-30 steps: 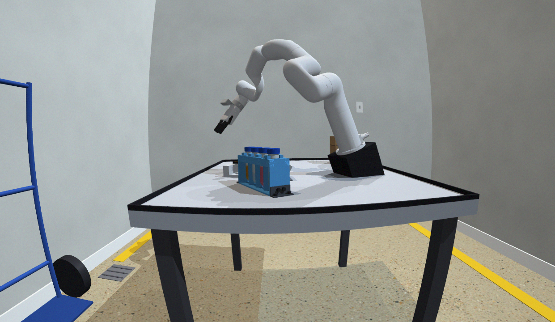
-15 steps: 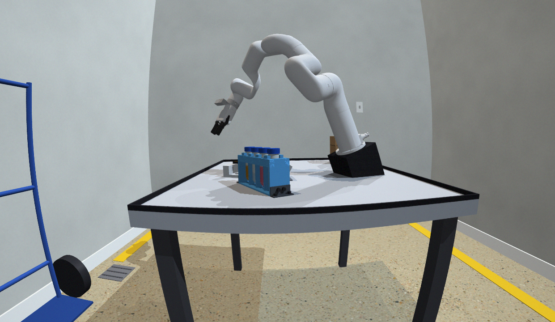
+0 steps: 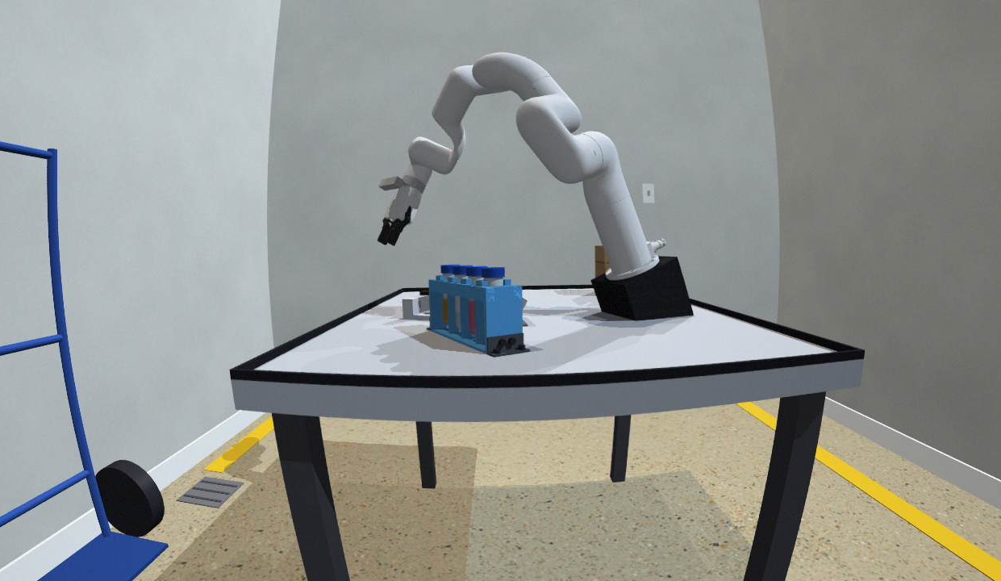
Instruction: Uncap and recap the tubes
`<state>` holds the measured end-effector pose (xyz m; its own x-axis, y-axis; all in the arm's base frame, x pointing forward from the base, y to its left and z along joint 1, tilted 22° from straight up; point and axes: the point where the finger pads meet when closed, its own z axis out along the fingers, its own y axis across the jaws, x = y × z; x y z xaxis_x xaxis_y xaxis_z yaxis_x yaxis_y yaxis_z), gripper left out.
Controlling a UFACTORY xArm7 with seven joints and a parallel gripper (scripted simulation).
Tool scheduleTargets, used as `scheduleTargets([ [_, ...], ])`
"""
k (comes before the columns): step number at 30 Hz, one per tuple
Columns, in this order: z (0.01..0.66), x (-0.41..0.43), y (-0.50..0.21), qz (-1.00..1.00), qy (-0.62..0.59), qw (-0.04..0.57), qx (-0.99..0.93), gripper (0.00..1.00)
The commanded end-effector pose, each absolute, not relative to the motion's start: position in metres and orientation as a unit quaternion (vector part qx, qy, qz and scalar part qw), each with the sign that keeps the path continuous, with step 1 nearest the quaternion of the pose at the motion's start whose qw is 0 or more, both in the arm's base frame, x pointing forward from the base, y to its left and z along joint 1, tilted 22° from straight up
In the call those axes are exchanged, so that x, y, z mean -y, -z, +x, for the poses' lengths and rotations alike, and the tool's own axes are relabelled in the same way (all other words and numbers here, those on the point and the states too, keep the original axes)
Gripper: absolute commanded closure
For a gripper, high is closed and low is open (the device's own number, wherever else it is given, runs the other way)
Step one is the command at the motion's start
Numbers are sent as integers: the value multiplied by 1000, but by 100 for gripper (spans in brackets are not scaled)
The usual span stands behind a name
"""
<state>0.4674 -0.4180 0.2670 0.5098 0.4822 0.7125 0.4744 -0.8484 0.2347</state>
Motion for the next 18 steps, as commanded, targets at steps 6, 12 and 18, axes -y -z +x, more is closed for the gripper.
scheduleTargets([
  [6, 469, 383, -270, 872, -384, 5, -304, 54],
  [12, 467, 353, -269, 873, -351, 3, -339, 54],
  [18, 464, 334, -269, 871, -319, 5, -374, 54],
])
